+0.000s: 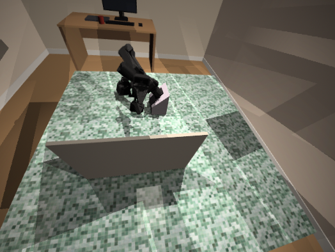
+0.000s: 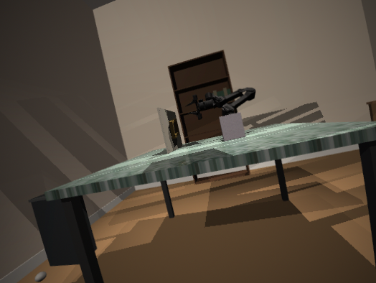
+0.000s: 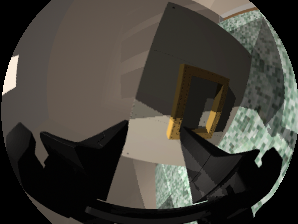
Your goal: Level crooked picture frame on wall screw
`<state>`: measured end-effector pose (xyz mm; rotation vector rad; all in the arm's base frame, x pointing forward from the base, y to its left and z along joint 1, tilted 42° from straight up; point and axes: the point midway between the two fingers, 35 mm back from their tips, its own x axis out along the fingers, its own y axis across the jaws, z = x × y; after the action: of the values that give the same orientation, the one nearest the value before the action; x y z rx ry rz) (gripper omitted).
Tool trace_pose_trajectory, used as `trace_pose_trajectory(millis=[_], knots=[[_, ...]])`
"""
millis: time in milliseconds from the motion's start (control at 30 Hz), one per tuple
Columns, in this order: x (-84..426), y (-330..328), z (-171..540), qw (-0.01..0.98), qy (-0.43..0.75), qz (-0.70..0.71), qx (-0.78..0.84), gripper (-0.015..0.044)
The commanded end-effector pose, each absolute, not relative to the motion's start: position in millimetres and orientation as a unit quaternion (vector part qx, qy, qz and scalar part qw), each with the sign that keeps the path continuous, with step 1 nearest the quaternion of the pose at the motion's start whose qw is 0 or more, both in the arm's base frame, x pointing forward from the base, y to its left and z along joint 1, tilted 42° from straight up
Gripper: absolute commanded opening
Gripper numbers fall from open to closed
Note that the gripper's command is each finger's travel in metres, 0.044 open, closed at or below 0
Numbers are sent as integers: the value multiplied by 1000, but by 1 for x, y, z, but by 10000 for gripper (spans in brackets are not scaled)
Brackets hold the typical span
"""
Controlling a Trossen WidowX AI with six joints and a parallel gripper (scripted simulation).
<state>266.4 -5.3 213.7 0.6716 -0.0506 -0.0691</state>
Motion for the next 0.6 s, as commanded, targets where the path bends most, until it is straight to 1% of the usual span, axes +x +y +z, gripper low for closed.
trace_pose_trajectory(millis=[0,433,567], knots=[[266,-4,213,944,-23,-31,327,260],[266,-4,213,944,-23,-31,327,260],[272,-18,201,944,-25,-33,328,260]])
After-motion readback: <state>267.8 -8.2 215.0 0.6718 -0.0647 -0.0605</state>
